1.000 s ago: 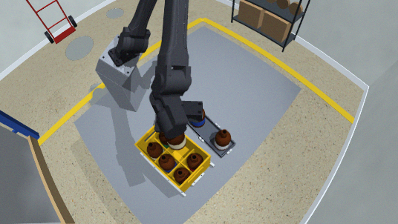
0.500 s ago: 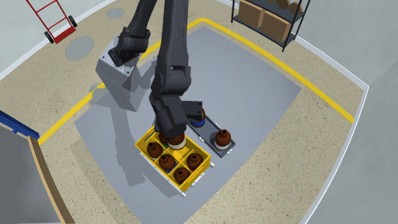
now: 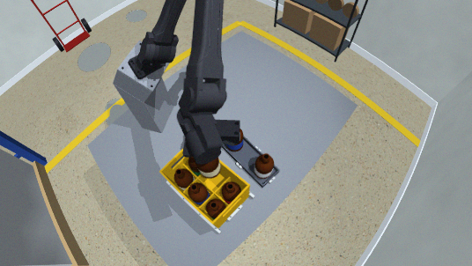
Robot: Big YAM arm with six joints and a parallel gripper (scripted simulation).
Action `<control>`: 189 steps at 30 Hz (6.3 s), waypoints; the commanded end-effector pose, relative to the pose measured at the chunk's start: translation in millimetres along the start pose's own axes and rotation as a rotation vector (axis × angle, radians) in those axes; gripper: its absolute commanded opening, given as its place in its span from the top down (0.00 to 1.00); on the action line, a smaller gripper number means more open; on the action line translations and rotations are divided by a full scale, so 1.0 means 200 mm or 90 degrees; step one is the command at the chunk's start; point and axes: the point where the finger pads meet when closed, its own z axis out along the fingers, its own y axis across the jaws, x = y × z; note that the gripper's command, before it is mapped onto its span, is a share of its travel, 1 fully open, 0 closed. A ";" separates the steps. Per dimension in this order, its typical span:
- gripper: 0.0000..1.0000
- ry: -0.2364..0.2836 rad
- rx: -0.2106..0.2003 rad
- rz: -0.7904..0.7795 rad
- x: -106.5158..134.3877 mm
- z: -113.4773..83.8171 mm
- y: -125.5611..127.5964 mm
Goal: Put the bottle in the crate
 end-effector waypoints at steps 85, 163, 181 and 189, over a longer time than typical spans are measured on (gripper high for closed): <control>1.00 -0.008 0.017 -0.001 -0.02 0.17 -0.04; 1.00 -0.007 0.011 -0.002 -0.02 0.19 -0.02; 1.00 -0.007 0.011 -0.002 -0.02 0.19 -0.02; 1.00 -0.006 0.010 -0.002 -0.02 0.19 -0.01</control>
